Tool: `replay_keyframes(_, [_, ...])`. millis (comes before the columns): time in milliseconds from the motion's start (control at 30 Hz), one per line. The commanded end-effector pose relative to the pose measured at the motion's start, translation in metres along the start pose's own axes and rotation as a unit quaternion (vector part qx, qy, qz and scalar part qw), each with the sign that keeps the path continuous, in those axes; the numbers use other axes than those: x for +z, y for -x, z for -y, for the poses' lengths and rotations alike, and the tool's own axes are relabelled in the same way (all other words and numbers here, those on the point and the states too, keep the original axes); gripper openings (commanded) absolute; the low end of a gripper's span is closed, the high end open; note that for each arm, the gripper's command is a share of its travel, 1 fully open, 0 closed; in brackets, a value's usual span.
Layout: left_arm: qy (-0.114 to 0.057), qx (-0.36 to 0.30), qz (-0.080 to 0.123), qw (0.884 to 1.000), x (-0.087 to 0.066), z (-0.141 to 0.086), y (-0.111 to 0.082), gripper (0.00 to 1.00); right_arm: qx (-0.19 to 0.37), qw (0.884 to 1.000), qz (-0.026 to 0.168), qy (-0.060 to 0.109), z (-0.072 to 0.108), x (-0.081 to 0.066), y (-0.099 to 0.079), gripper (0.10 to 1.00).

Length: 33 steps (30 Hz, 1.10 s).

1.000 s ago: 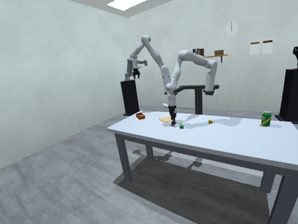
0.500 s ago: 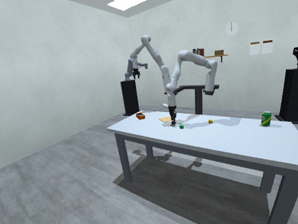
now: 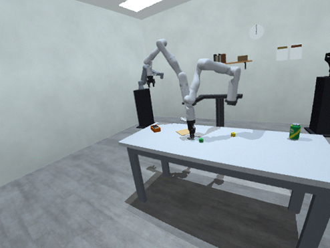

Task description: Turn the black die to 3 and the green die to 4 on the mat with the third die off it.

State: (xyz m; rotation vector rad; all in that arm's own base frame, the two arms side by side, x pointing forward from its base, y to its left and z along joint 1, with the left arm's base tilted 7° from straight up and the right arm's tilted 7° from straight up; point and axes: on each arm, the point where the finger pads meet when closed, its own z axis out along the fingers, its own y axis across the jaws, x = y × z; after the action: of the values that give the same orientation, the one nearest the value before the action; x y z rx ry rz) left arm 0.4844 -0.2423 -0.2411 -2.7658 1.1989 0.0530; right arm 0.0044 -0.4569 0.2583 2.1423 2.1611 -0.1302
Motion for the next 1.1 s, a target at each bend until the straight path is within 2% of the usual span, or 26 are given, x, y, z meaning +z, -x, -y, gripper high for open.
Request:
replay_keyframes(0, [0.0,0.0,-0.001,1.0,0.0038,0.0003,-0.0012,0.516,0.0,1.0,0.001,0.0,0.0001,-0.0007,0.0004,1.0])
replay_keyframes(900, [0.0,0.0,-0.001,1.0,0.0081,0.0003,-0.0012,0.516,0.0,1.0,0.001,0.0,0.0001,-0.0007,0.0004,1.0])
replay_keyframes(933, [0.0,0.0,-0.001,1.0,0.0081,0.0003,-0.0012,0.336,0.0,1.0,0.001,0.0,0.0001,-0.0007,0.0004,1.0])
replay_keyframes(1067, [0.0,0.0,-0.001,1.0,0.0081,0.0003,-0.0012,0.336,0.0,1.0,0.001,0.0,0.0001,-0.0007,0.0004,1.0])
